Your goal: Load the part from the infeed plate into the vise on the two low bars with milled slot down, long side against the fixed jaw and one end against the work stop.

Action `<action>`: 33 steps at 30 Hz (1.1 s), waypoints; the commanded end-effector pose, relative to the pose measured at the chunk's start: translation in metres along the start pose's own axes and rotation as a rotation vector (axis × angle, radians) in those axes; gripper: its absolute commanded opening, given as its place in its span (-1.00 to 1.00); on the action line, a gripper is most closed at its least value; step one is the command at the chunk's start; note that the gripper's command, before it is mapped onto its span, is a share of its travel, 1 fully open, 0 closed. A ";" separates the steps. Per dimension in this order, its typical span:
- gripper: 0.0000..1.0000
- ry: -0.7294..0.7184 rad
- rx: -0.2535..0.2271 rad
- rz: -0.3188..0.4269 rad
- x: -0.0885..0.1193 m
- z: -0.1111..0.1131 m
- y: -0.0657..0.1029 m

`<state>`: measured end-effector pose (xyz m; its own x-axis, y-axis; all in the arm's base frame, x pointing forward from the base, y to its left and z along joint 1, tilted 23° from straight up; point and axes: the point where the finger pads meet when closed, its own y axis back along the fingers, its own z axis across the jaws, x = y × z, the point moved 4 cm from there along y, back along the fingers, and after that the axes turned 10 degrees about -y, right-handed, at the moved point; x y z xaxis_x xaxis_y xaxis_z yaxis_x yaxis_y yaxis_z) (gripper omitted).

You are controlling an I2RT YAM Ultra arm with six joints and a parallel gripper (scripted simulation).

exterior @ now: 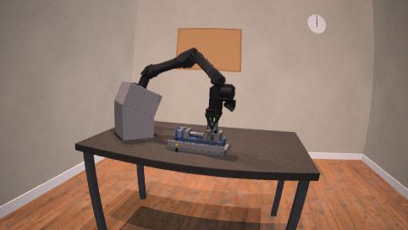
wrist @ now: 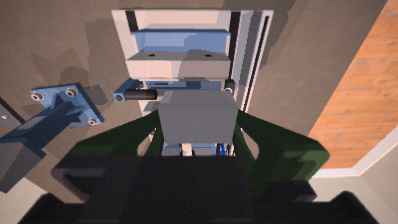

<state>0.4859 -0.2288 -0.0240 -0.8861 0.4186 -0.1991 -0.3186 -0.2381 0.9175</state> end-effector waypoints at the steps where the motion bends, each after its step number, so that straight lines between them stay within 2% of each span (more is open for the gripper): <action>1: -1.00 -0.002 0.011 -0.038 -0.010 -0.006 0.004; 2: -1.00 -0.002 0.011 -0.038 -0.010 -0.006 0.004; 3: -1.00 0.003 0.012 -0.044 -0.013 -0.001 0.014; 7: -1.00 0.002 0.009 -0.036 -0.010 -0.003 0.000; 10: -1.00 -0.004 0.010 -0.031 -0.009 -0.005 -0.002; 13: -1.00 0.005 0.013 -0.056 -0.015 -0.003 0.006; 17: -1.00 0.003 0.010 -0.038 -0.010 -0.003 -0.006; 19: -1.00 0.003 0.010 -0.038 -0.010 -0.003 -0.006; 20: -1.00 -0.001 0.011 -0.035 -0.010 -0.003 0.002; 26: -1.00 -0.001 0.011 -0.034 -0.009 -0.005 -0.007; 33: -1.00 0.004 0.011 -0.045 -0.012 -0.003 -0.002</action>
<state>0.4894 -0.2259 -0.0370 -0.8857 0.4195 -0.1988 -0.3186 -0.2377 0.9176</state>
